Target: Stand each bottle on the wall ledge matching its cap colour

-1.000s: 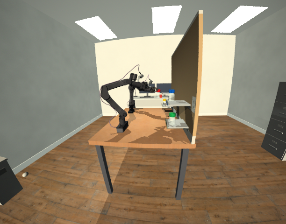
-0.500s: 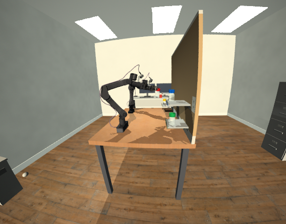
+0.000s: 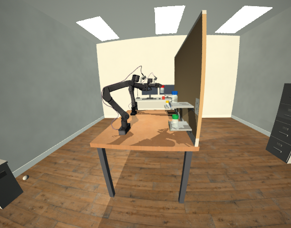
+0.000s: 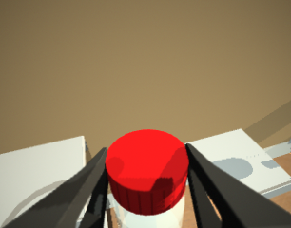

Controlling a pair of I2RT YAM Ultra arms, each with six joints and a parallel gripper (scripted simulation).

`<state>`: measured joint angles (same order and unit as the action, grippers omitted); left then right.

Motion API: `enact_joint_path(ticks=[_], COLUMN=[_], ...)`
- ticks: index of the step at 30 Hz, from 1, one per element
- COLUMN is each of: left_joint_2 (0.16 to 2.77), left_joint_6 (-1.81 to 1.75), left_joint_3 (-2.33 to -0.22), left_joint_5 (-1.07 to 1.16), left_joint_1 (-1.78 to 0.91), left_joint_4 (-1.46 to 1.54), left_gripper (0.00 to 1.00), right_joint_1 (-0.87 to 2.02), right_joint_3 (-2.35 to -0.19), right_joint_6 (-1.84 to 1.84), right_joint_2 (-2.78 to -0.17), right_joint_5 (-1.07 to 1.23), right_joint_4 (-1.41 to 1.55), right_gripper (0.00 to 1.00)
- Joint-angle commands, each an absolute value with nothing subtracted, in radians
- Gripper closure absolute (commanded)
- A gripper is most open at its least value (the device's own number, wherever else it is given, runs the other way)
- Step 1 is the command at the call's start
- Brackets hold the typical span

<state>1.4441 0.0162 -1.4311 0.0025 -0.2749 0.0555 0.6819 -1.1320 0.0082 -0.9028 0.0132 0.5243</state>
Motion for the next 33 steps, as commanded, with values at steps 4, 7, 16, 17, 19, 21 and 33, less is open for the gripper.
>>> enact_joint_path(ticks=[4,7,16,17,19,21,33], left_joint_2=[1.414,1.418,1.467,1.469,1.459,1.448,1.393], left_joint_6=[0.049,0.052,0.062,0.062,0.053,0.034,-0.027], left_joint_3=[-1.455,-1.46,-1.504,-1.507,-1.507,-1.492,-1.382], left_joint_5=[0.298,0.325,0.444,0.435,0.426,0.375,0.022], left_joint_1=[-0.058,-0.028,0.125,0.131,0.133,0.118,-0.005], left_joint_4=[0.077,0.079,0.08,0.08,0.066,0.051,-0.035], left_gripper=[0.51,0.51,0.51,0.51,0.51,0.51,0.51], right_joint_1=[0.686,0.686,0.686,0.686,0.686,0.686,0.686], right_joint_3=[-1.164,-1.164,-1.164,-1.164,-1.164,-1.164,-1.164], right_joint_6=[0.01,0.01,0.01,0.01,0.01,0.01,0.01], right_joint_2=[-0.883,-0.883,-0.883,-0.883,-0.883,-0.883,-0.883], right_joint_5=[0.004,0.004,0.004,0.004,0.004,0.004,0.004], right_joint_4=[0.524,0.524,0.524,0.524,0.524,0.524,0.524], right_gripper=[0.13,0.13,0.13,0.13,0.13,0.13,0.13])
